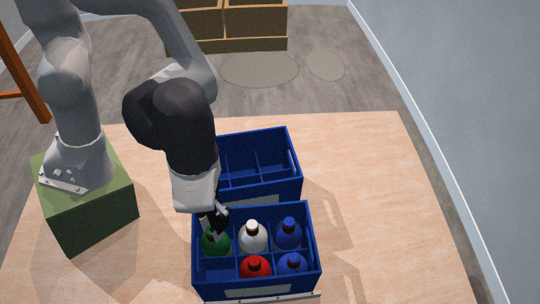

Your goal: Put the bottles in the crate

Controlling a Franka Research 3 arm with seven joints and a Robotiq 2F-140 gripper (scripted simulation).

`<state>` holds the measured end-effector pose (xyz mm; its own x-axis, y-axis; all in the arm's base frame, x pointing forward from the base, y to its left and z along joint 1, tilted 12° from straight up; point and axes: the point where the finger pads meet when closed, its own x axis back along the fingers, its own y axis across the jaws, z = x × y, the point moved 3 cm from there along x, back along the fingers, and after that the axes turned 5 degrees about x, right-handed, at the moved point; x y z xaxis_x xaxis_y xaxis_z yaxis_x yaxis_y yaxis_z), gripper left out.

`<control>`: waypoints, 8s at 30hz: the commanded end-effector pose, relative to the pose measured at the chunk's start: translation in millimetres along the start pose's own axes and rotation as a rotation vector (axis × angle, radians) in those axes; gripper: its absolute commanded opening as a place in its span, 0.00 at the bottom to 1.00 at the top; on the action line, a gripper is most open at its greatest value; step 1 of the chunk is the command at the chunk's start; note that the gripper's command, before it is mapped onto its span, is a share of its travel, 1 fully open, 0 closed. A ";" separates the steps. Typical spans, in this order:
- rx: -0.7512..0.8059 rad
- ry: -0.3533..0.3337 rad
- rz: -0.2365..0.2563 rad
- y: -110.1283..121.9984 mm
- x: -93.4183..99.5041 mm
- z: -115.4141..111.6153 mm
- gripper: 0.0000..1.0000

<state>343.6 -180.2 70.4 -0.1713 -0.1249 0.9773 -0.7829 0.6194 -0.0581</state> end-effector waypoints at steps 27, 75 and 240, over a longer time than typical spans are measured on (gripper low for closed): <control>0.000 -0.001 0.002 -0.8 2.6 -0.7 0.00; 0.000 -0.001 0.002 -0.7 72.6 -0.7 0.00; 0.000 -0.001 0.002 53.5 179.9 -65.0 0.00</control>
<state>308.6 -125.0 252.4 -0.1663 -0.1233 0.9783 -0.7986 0.5988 -0.0603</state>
